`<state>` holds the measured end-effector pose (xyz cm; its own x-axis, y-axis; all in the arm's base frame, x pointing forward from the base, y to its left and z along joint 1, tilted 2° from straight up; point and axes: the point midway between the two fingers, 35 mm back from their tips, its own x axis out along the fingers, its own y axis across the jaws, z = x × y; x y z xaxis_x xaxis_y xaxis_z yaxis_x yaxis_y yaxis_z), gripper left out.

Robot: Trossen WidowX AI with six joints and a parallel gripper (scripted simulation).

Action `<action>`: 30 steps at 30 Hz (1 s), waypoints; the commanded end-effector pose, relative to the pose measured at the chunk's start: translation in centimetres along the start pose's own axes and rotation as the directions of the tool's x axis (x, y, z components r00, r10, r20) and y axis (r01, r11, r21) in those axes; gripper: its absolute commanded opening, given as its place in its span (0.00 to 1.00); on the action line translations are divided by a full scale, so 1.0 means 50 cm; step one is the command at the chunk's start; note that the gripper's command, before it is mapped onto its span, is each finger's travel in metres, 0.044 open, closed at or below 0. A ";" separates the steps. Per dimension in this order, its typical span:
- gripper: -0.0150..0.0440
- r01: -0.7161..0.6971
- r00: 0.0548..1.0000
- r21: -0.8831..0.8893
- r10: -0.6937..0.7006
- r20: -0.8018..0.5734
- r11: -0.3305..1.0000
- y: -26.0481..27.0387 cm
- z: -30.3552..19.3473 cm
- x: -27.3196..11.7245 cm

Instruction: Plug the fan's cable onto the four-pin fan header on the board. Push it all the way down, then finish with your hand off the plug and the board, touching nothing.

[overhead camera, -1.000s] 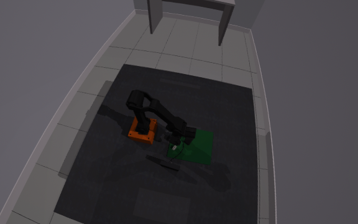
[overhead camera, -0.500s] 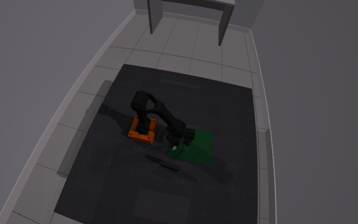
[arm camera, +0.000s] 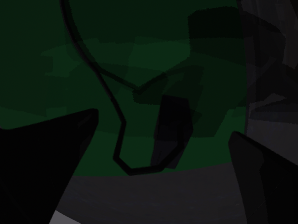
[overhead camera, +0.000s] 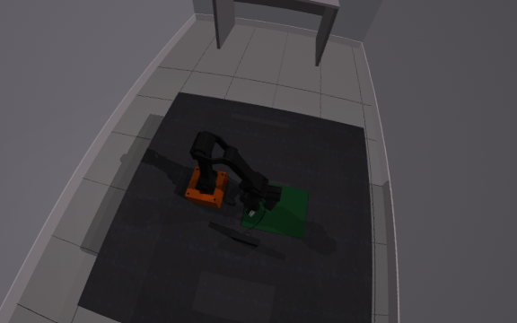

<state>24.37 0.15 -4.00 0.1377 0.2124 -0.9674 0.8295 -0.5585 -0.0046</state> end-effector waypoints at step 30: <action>0.44 0.000 1.000 0.000 0.000 0.000 1.000 0.000 0.000 0.000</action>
<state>24.36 0.16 -4.01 0.1375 0.2127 -0.9674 0.8295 -0.5585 -0.0050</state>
